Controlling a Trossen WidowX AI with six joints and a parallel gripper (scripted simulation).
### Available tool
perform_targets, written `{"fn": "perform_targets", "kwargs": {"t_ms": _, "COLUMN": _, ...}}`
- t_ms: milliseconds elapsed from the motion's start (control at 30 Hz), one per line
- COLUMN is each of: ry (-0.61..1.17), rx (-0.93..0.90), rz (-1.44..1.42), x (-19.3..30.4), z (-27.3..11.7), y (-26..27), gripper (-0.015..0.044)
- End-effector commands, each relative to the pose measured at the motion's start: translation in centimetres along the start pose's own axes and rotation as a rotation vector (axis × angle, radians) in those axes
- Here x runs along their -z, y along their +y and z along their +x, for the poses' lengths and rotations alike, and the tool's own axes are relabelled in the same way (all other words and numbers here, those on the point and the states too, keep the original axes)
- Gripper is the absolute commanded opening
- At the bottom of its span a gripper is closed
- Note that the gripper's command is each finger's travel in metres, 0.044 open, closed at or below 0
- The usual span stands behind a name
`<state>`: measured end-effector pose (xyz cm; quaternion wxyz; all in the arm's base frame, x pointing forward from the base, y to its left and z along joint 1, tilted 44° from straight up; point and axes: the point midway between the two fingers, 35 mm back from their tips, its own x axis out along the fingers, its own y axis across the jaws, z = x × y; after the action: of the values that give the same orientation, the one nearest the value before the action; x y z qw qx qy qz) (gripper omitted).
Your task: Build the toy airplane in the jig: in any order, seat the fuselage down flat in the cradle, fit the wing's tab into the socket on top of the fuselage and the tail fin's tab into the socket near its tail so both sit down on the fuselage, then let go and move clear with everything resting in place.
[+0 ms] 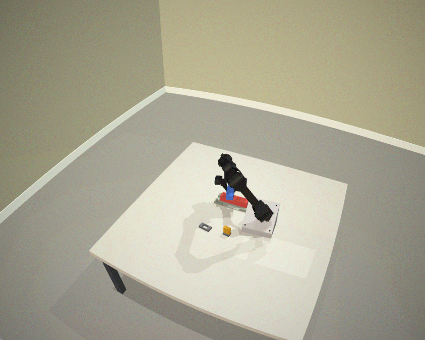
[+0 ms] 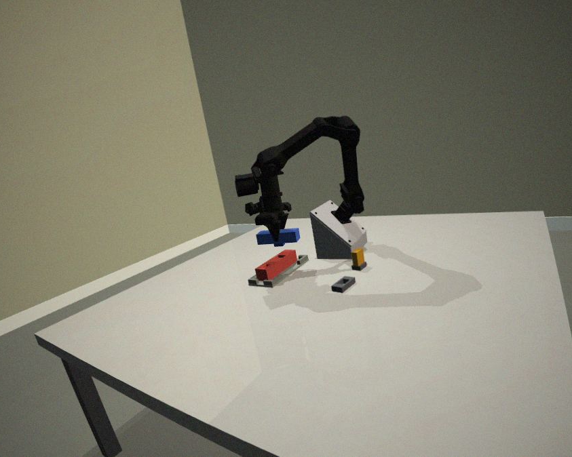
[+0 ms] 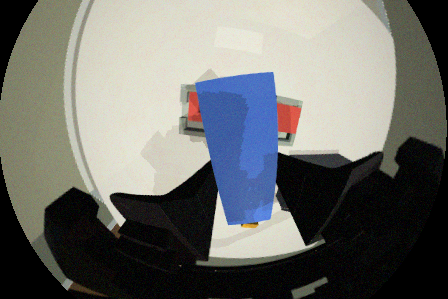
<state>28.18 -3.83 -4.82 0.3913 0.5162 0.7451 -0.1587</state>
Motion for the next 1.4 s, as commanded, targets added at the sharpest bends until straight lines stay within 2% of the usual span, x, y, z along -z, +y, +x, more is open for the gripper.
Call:
{"fn": "perform_targets", "kwargs": {"t_ms": 0, "ry": 0.005, "rx": 0.006, "rz": 0.071, "x": -0.7, "z": 0.4, "y": -1.3, "gripper": 0.0}}
{"fn": "perform_targets", "kwargs": {"t_ms": 467, "ry": 0.023, "rx": 0.006, "rz": 0.276, "x": -2.4, "z": 1.7, "y": -4.7, "gripper": 0.0}}
{"fn": "perform_targets", "kwargs": {"t_ms": 700, "ry": 0.023, "rx": 0.006, "rz": 0.276, "x": -2.4, "z": 1.7, "y": -4.7, "gripper": 0.0184}}
{"fn": "perform_targets", "kwargs": {"t_ms": 733, "ry": 0.023, "rx": 0.006, "rz": 0.276, "x": -2.4, "z": 1.7, "y": -4.7, "gripper": 0.0195}}
{"fn": "perform_targets", "kwargs": {"t_ms": 1367, "ry": 0.022, "rx": 0.005, "rz": 0.276, "x": -2.5, "z": 2.3, "y": -4.8, "gripper": 0.0195}}
